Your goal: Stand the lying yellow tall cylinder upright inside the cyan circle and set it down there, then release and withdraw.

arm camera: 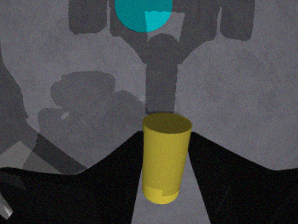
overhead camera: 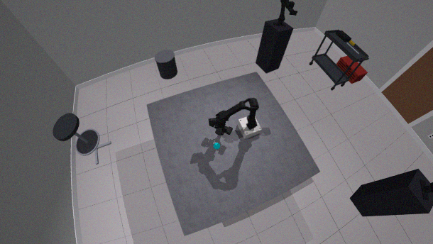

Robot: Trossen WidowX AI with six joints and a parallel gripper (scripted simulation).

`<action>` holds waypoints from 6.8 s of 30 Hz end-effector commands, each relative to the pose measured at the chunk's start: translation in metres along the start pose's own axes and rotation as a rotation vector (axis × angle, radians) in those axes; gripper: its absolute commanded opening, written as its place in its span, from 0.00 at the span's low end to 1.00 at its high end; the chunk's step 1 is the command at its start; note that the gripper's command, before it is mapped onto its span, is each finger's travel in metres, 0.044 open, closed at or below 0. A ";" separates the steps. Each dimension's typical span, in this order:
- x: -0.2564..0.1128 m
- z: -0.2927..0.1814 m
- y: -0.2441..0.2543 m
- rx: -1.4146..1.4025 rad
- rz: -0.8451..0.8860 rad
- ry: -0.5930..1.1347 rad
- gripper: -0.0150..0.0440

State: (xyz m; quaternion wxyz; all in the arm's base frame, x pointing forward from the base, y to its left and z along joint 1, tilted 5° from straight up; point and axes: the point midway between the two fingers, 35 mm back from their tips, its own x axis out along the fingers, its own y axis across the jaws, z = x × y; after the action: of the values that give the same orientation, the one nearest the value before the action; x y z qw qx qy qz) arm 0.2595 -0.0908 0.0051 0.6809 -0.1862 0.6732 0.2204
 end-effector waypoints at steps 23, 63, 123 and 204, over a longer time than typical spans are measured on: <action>-0.042 -0.002 0.003 -0.016 0.012 0.006 0.43; -0.073 0.084 0.010 -0.055 0.017 0.001 0.43; -0.034 0.142 -0.015 0.096 0.023 -0.341 0.43; -0.014 0.151 -0.047 0.208 0.039 -0.886 0.43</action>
State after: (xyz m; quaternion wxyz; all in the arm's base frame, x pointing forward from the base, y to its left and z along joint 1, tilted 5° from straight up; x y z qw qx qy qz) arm 0.4131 -0.0475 0.0212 0.9121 0.0028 0.3451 0.2211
